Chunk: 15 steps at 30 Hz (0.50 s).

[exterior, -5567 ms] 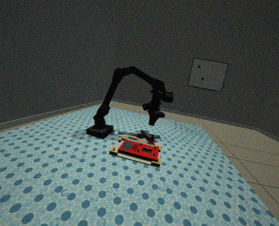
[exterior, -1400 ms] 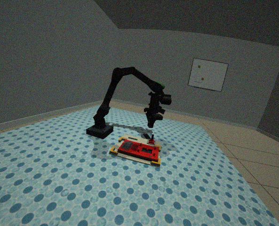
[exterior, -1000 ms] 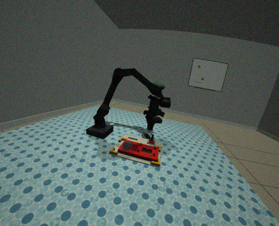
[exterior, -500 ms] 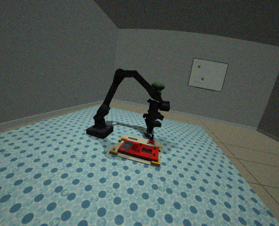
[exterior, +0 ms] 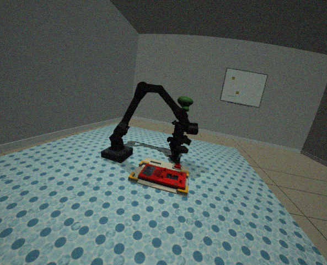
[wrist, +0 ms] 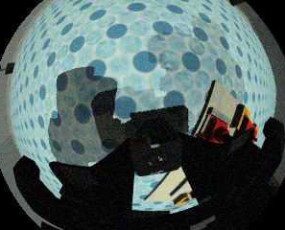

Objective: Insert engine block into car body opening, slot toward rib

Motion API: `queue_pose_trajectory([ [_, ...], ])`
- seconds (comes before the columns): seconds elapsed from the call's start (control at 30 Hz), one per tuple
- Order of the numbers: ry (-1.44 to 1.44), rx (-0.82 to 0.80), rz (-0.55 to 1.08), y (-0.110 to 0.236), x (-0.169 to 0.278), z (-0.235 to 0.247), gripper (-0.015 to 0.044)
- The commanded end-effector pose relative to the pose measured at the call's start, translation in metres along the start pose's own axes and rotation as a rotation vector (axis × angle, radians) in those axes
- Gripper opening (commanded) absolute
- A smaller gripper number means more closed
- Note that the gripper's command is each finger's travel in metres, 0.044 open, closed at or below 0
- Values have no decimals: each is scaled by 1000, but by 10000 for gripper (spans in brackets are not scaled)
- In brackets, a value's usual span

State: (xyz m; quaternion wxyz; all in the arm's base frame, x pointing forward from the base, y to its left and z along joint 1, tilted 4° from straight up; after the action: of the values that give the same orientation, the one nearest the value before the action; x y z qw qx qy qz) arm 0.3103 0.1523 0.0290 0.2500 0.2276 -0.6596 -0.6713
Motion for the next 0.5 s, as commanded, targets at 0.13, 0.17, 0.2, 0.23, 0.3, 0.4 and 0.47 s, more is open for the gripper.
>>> queue_pose_trajectory([
  [0.13,1,-2,9,-13,1,0,0],
  [0.17,1,-2,9,-13,1,0,0],
  [0.2,1,-2,9,-13,1,0,0],
  [0.23,1,-2,9,-13,1,0,0],
  [0.3,1,0,0,-6,1,0,26],
  [0.4,1,0,0,-6,1,0,105],
  [0.47,1,0,0,-6,1,0,157],
])
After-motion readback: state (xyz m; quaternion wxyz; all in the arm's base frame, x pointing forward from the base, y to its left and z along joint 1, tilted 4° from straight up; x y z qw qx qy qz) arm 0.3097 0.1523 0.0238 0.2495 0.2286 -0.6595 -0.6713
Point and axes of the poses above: the point midway between the two fingers, 35 mm back from their tips, its own y axis back along the fingers, its own z axis across the jaws, x = y × z, the point moved 3 cm from there along y, back along the fingers, and after that the axes turned 2 degrees about y, right-handed, at the moved point
